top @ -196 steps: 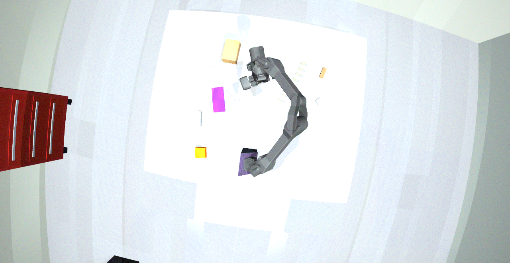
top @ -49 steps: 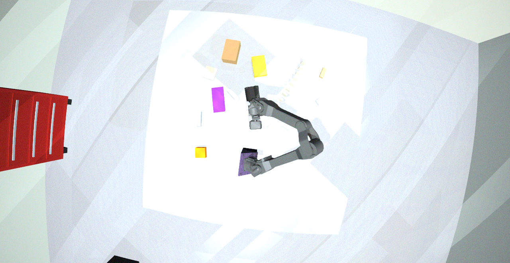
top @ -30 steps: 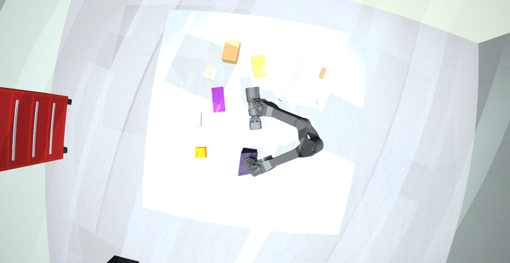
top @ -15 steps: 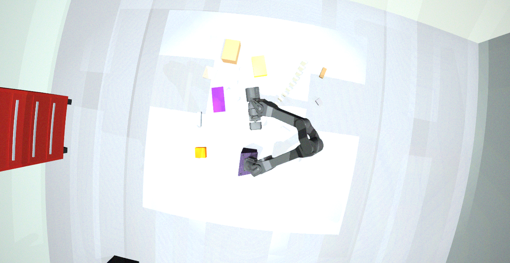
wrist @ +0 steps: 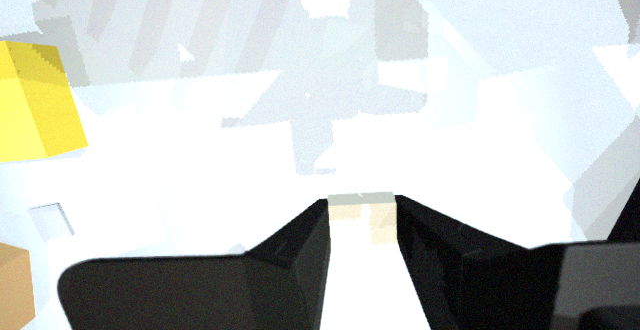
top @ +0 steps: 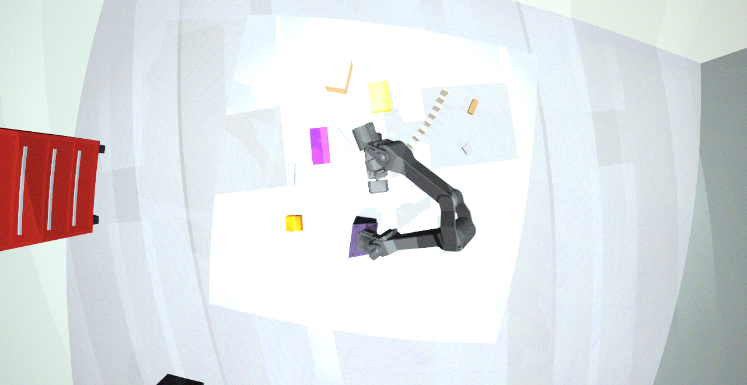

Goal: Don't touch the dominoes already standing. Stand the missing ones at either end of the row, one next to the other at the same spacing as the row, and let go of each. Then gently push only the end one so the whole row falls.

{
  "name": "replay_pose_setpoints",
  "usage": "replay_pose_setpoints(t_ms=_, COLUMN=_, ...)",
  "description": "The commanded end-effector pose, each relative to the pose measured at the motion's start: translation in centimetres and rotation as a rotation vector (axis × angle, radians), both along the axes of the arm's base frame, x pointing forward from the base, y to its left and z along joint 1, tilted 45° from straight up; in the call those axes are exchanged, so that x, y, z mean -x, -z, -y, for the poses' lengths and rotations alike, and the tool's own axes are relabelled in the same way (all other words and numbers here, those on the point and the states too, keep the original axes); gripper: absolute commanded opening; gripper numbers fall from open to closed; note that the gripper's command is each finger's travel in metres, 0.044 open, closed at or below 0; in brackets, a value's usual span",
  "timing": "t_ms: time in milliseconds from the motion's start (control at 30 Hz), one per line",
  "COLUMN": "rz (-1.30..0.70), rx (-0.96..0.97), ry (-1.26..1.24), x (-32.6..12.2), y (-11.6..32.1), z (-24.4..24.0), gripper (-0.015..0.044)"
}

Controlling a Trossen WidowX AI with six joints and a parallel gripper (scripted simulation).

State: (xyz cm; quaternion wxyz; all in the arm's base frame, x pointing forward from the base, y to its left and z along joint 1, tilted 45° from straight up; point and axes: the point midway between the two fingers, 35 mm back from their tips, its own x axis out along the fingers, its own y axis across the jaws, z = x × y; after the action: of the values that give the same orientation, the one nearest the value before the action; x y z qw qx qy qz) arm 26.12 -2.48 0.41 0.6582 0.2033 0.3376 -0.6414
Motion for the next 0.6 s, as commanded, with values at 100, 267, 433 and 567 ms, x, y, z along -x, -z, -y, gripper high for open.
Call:
replay_pose_setpoints(t_ms=100, rz=-0.426, rx=-0.048, ry=-0.436, x=0.8, y=2.2, z=-3.1, gripper=0.0107)
replay_pose_setpoints(t_ms=267, rz=-0.843, rx=-0.081, ry=-0.864, x=2.0, y=4.4, z=-5.7, gripper=0.0107)
replay_pose_setpoints(t_ms=433, rz=-1.262, rx=-0.107, ry=-1.286, x=3.6, y=6.6, z=-7.9, gripper=0.0107)
replay_pose_setpoints(t_ms=567, rz=-1.545, rx=-0.122, ry=-1.562, x=5.1, y=8.1, z=-9.3, gripper=0.0107)
